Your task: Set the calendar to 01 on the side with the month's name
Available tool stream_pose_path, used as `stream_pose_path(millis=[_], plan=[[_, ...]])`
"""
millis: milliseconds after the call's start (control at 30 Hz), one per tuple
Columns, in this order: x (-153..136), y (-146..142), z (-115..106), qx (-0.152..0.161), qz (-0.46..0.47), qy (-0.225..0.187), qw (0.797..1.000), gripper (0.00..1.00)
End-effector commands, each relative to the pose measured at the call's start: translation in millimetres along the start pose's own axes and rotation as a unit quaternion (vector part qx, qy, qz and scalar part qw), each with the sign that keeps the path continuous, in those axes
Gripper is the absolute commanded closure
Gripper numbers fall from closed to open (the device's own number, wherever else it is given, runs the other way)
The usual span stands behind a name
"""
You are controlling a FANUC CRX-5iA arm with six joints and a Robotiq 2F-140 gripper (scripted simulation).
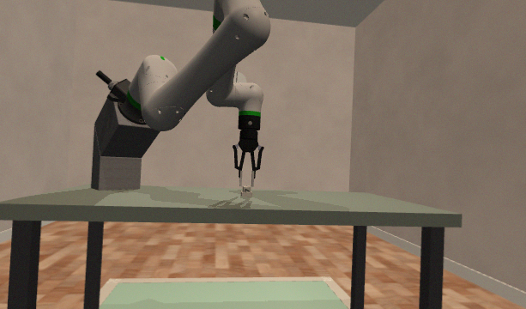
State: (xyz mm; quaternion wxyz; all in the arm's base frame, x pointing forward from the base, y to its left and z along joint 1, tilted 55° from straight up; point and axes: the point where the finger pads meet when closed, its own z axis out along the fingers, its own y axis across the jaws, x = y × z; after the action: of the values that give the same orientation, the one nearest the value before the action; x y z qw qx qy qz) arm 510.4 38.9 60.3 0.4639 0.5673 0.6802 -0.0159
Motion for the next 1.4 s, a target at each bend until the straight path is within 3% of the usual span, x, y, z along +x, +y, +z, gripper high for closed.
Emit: stream_pose_path(millis=[0,367,600,633,1367], plan=[[0,0,-22,0.001,0.000,0.000,1.000,0.72],[0,0,-66,0.001,0.000,0.000,1.000,0.72],[0,0,-74,0.001,0.000,0.000,1.000,0.72],[0,0,-74,0.001,0.000,0.000,1.000,0.00],[0,0,-74,0.001,0.000,0.000,1.000,0.00]])
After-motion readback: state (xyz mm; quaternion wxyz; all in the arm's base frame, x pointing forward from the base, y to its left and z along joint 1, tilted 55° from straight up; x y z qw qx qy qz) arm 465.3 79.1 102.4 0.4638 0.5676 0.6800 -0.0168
